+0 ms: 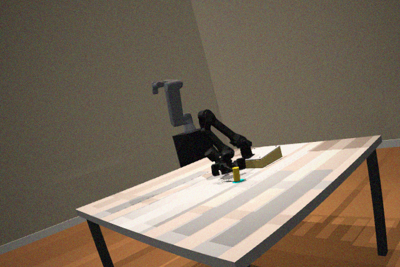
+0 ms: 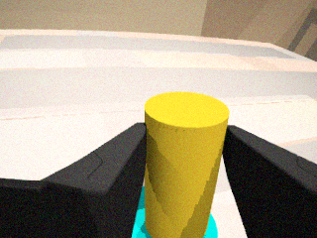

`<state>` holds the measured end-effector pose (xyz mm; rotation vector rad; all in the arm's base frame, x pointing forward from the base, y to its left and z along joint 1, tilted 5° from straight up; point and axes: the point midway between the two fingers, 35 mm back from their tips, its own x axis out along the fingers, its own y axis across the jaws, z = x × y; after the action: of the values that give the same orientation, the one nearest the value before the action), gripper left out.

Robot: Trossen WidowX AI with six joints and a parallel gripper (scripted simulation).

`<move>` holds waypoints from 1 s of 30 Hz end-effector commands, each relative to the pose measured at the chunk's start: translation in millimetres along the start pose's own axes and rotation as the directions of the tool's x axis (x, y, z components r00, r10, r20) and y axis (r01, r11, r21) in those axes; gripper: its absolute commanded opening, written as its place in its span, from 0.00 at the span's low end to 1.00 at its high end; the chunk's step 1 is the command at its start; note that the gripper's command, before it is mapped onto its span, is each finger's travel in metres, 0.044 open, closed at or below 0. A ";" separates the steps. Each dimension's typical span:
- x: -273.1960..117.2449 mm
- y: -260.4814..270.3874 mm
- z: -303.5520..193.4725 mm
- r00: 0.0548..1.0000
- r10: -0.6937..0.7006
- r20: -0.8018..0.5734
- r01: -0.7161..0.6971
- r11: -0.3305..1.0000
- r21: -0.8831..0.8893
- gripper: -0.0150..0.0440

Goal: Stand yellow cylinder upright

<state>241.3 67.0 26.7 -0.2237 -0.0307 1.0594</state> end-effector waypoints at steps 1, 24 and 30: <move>0.9 0.3 -3.8 1.000 0.004 0.003 -0.004 0.999 -0.038 0.43; 0.9 0.3 -3.8 1.000 0.004 0.003 -0.004 0.999 -0.038 0.93; 0.7 -1.7 -0.3 1.000 0.004 0.003 -0.004 0.999 -0.033 0.93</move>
<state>242.3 67.0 23.0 -0.2515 -0.0474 1.0611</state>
